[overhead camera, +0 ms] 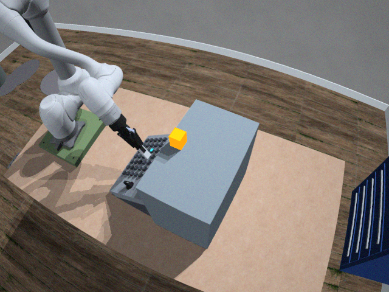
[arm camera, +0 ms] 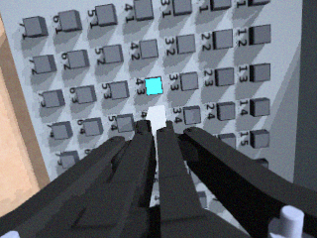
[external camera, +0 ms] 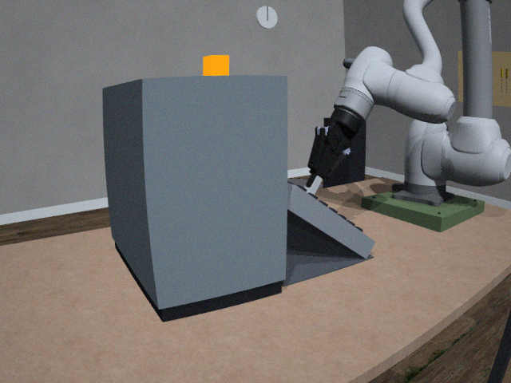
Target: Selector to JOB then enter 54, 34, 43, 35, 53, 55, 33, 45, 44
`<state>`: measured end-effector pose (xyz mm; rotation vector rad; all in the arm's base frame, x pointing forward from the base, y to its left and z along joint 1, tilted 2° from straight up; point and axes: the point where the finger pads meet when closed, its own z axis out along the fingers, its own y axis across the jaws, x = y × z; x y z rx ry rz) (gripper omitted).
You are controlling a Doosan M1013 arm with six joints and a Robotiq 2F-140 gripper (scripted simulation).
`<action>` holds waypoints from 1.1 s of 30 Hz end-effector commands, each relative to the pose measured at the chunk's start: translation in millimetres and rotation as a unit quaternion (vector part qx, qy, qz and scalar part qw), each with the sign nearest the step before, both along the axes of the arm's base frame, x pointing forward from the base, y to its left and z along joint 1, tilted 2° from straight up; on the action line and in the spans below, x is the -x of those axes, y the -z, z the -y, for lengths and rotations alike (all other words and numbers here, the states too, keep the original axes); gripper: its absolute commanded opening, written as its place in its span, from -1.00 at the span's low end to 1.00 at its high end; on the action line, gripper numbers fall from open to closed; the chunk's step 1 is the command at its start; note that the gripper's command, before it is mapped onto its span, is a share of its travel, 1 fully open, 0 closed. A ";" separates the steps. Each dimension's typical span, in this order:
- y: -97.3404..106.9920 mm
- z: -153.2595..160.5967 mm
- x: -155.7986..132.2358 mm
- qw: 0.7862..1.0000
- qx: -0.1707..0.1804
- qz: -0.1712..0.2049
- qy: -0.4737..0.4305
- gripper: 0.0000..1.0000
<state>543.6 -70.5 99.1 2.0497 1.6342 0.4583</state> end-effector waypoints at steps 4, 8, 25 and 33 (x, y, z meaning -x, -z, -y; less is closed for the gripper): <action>0.1 0.0 -0.1 1.000 0.000 0.000 0.000 -1.00; 0.1 0.0 -0.1 1.000 0.000 0.000 0.000 -1.00; -5.1 -1.0 3.2 1.000 0.000 0.000 0.000 -1.00; -16.6 -3.2 10.6 1.000 0.000 0.000 0.000 -1.00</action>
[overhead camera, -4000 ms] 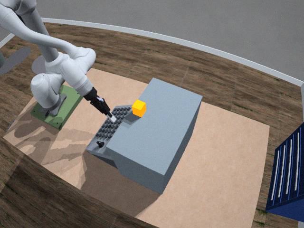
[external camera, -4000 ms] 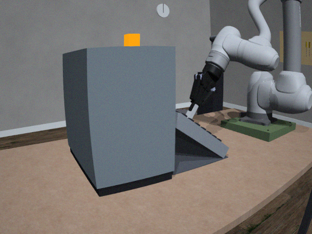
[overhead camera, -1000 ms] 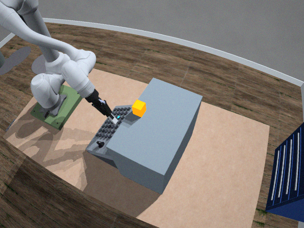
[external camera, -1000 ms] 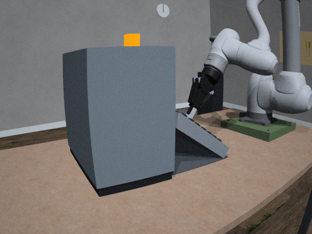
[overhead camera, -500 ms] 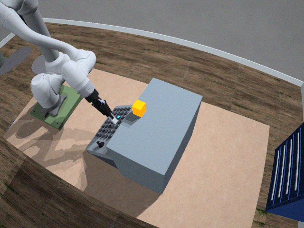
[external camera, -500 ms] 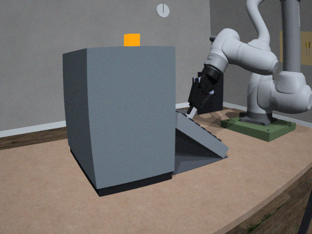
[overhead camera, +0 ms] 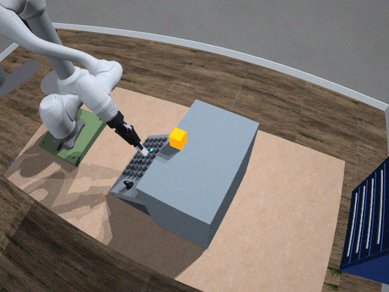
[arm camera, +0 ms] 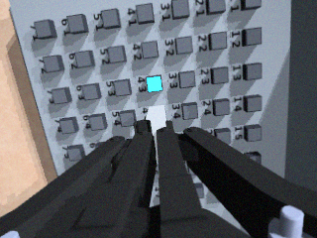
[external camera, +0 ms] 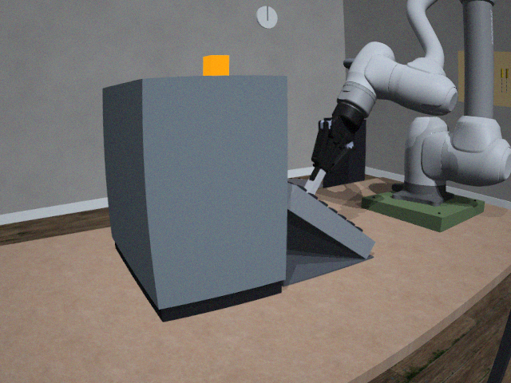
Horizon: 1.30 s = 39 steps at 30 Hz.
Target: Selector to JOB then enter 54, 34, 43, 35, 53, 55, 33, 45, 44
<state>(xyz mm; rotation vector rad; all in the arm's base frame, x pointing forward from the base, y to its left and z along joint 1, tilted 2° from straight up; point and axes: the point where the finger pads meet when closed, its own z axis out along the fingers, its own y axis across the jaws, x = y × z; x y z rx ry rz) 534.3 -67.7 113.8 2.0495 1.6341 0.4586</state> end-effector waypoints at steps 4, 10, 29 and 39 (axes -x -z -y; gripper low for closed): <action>-4.9 -1.0 3.3 1.000 0.000 0.000 0.000 -1.00; -12.3 -2.4 8.0 1.000 0.000 0.000 0.000 -1.00; -26.5 69.2 30.8 0.966 -0.137 0.040 0.216 -1.00; -38.8 150.3 54.2 0.830 -0.296 0.087 0.464 -1.00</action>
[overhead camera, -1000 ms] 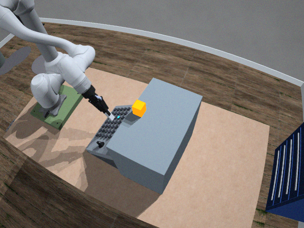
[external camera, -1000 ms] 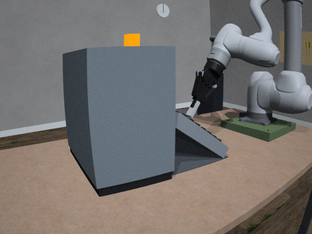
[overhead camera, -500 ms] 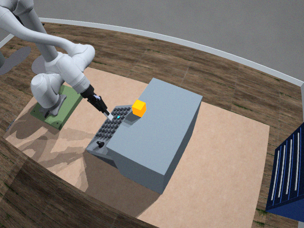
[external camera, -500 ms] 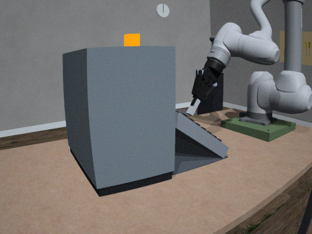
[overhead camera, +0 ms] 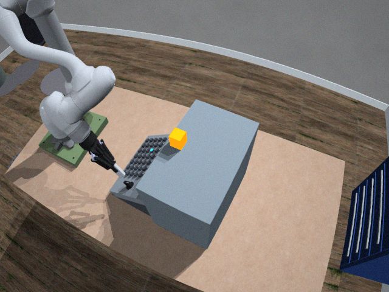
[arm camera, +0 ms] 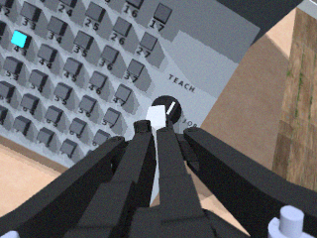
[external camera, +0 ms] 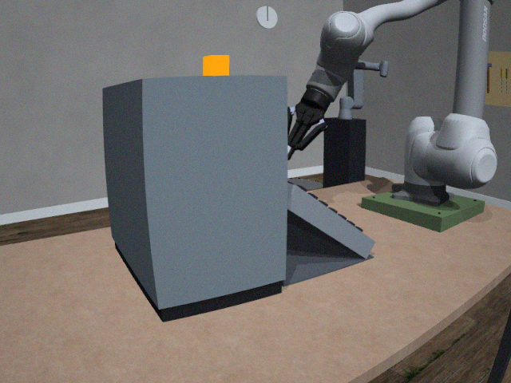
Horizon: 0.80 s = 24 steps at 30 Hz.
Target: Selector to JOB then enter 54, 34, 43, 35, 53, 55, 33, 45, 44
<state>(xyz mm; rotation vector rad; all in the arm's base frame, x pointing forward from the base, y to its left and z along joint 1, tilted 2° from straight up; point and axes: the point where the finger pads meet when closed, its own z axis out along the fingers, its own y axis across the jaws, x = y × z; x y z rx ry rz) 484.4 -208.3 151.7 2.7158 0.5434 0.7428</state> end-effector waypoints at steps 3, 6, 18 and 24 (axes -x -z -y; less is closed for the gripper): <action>-1.0 9.7 4.3 0.981 -0.105 0.031 0.160 -0.33; -1.0 9.7 4.3 0.956 -0.158 0.047 0.243 -0.33; -1.0 9.7 4.3 0.952 -0.164 0.049 0.253 -0.33; -1.0 9.7 4.3 0.952 -0.164 0.049 0.253 -0.33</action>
